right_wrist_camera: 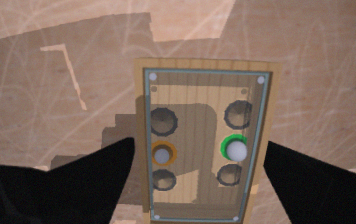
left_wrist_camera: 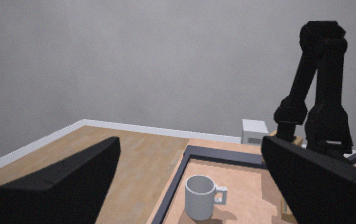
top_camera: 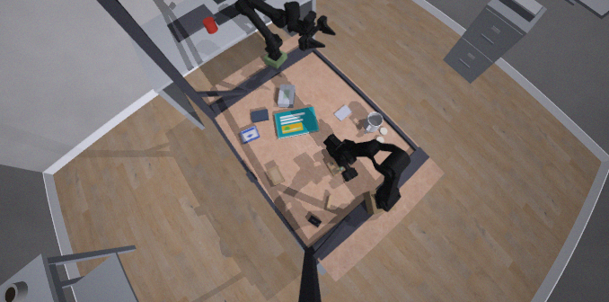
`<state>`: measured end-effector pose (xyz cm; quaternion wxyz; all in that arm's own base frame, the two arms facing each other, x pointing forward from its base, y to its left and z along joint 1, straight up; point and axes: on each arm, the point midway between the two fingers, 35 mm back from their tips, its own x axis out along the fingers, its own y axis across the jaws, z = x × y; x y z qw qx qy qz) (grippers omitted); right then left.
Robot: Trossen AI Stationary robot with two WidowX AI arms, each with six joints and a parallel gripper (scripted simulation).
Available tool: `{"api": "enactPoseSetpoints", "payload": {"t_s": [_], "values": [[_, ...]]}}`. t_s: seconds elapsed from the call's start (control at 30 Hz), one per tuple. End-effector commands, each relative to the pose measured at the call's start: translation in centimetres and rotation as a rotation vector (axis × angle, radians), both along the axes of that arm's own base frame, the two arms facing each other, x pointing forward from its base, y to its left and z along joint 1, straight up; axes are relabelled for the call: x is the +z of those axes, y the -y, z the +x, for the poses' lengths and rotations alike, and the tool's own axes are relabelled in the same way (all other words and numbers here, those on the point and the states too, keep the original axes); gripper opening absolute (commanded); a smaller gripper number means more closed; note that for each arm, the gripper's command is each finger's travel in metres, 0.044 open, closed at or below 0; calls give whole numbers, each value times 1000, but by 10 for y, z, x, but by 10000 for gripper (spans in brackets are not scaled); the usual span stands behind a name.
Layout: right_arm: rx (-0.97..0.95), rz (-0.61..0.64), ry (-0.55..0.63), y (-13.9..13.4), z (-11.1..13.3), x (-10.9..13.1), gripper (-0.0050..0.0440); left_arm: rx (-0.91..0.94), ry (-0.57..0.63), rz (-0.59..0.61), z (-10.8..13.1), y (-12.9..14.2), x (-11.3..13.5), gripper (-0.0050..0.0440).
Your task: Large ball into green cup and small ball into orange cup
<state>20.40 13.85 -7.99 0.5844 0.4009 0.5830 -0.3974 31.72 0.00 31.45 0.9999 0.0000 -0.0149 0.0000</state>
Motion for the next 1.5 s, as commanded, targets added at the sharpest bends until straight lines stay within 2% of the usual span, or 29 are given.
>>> {"api": "enactPoseSetpoints", "payload": {"t_s": [0.0, 0.1, 0.23, 0.27, 0.37, 0.43, 0.47, 0.53, 0.57, 0.73, 0.77, 0.83, 1.0, 1.1, 1.2, 1.47], "values": [[-1, 16, 28, -5, 7, 13, 394, 0, 20, 0, -1, 0, 8, 400], [-3, 17, 30, -6, 8, 18, 394, 0, 20, 0, -1, 0, 8, 400], [-2, 10, 19, -3, 4, 12, 394, 0, 20, 0, -1, 0, 8, 400], [-3, 16, 29, -5, 7, 29, 394, 0, 20, 0, -1, 0, 8, 400], [-3, 18, 31, -7, 9, 44, 394, 0, 20, 0, -1, 0, 8, 400], [-3, 20, 34, -6, 9, 52, 394, 0, 20, 0, -1, 0, 8, 400], [-3, 14, 26, -5, 7, 42, 394, 0, 20, 0, -1, 0, 8, 400], [-3, 14, 26, -5, 7, 42, 394, 0, 20, 0, -1, 0, 8, 400], [-1, 17, 30, -4, 5, 57, 394, 0, 20, 0, -1, 0, 8, 400], [-3, 21, 36, -6, 8, 80, 394, 0, 20, 0, -1, 0, 8, 400], [-3, 15, 26, -5, 6, 66, 394, 0, 20, 0, -1, 0, 8, 400], [-3, 5, 11, 1, -1, 61, 394, 0, 20, 0, -1, 0, 8, 400], [-3, 9, 18, -3, 5, 63, 394, 0, 20, 0, -1, 0, 8, 400], [19, 27, 53, 0, 8, 68, 394, 0, 26, 0, -2, 0, 11, 400], [84, 70, 121, -1, 22, 78, 394, 0, 39, 0, -3, 0, 16, 400], [301, 133, 402, 6, 69, 121, 394, 0, 49, 0, -4, 0, 21, 400]]}}
